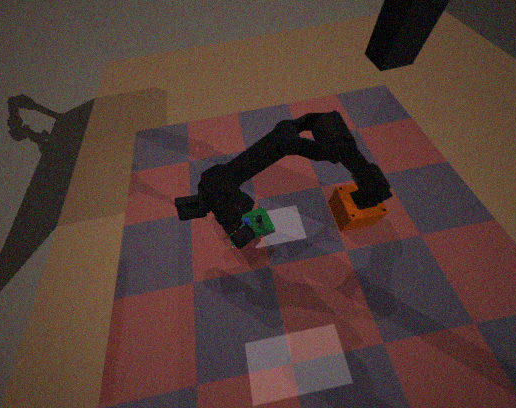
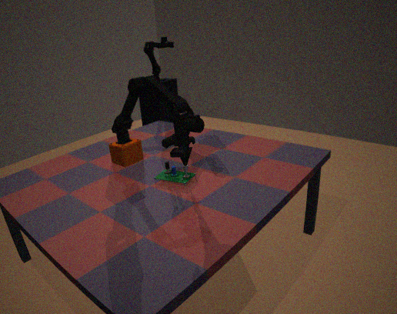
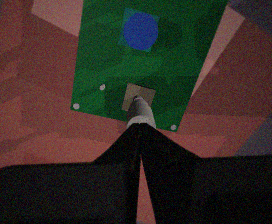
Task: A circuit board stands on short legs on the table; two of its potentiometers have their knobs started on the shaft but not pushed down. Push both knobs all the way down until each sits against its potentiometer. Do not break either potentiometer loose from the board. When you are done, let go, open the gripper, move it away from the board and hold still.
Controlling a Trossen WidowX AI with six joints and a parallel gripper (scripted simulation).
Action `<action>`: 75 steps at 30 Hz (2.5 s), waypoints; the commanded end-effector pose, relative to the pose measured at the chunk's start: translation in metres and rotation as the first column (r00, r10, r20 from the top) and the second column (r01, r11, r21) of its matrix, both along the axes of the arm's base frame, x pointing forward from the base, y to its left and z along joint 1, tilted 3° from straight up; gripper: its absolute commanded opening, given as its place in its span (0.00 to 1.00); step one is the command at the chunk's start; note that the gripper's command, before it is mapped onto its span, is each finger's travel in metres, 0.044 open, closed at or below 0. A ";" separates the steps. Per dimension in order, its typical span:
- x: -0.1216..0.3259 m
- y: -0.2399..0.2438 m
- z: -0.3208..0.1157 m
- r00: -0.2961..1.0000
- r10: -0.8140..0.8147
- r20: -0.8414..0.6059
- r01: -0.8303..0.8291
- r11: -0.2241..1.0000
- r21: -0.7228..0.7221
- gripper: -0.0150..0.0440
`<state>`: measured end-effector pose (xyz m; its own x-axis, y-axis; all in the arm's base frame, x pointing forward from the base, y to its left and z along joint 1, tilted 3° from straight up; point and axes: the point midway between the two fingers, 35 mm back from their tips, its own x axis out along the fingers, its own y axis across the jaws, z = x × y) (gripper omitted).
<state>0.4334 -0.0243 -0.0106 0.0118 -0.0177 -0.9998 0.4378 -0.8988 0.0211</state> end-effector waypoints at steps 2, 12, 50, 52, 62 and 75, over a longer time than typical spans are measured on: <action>0.001 0.000 -0.024 1.000 -0.005 -0.017 0.005 1.000 0.004 0.25; 0.001 0.000 -0.027 1.000 -0.005 -0.017 0.005 1.000 0.004 0.25; 0.001 0.000 -0.029 1.000 -0.005 -0.017 0.005 1.000 0.004 0.25; 0.001 0.000 -0.029 1.000 -0.005 -0.017 0.005 1.000 0.004 0.25; 0.001 0.000 -0.029 1.000 -0.005 -0.017 0.005 1.000 0.004 0.25; 0.001 0.000 -0.030 1.000 -0.005 -0.017 0.005 1.000 0.004 0.25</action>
<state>0.4334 -0.0244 -0.0193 0.0093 -0.0175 -0.9998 0.4374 -0.8990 0.0199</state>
